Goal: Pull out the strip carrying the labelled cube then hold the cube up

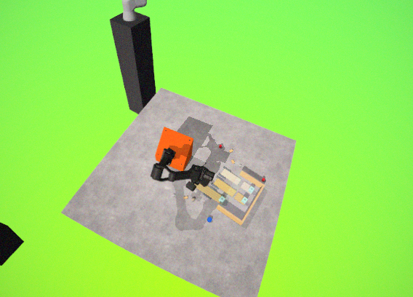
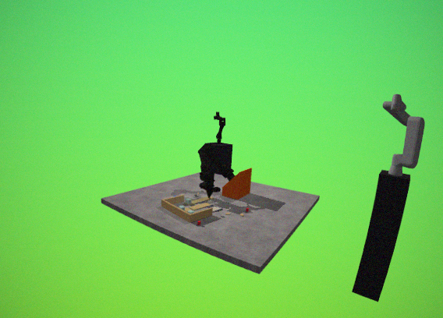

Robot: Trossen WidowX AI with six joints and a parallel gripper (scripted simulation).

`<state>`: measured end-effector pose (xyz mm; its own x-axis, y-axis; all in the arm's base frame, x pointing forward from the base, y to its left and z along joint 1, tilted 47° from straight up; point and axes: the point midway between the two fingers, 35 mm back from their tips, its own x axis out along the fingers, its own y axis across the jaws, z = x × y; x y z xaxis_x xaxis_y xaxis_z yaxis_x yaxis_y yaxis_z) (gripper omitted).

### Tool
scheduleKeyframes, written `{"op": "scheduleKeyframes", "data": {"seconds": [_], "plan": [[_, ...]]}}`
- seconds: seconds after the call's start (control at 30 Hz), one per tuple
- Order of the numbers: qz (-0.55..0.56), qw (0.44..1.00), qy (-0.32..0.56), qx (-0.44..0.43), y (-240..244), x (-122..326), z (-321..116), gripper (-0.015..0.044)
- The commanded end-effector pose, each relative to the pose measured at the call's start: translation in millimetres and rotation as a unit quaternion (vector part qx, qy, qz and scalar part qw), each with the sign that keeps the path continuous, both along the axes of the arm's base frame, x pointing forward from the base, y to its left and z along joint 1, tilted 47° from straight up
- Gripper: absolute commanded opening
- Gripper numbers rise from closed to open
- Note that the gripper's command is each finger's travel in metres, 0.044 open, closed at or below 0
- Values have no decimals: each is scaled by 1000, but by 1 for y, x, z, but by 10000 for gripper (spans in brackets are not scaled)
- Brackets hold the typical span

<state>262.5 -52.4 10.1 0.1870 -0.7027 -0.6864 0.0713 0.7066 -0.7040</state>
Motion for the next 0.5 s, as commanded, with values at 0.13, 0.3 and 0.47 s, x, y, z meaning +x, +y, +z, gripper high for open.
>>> {"op": "scheduleKeyframes", "data": {"seconds": [0.13, 0.3, 0.47], "plan": [[-6, 1000, 12, -3, -5, -21, -7, 0], [-6, 1000, 13, -3, -5, -28, -8, 0], [-6, 1000, 13, -3, -6, -35, -10, 0]]}}
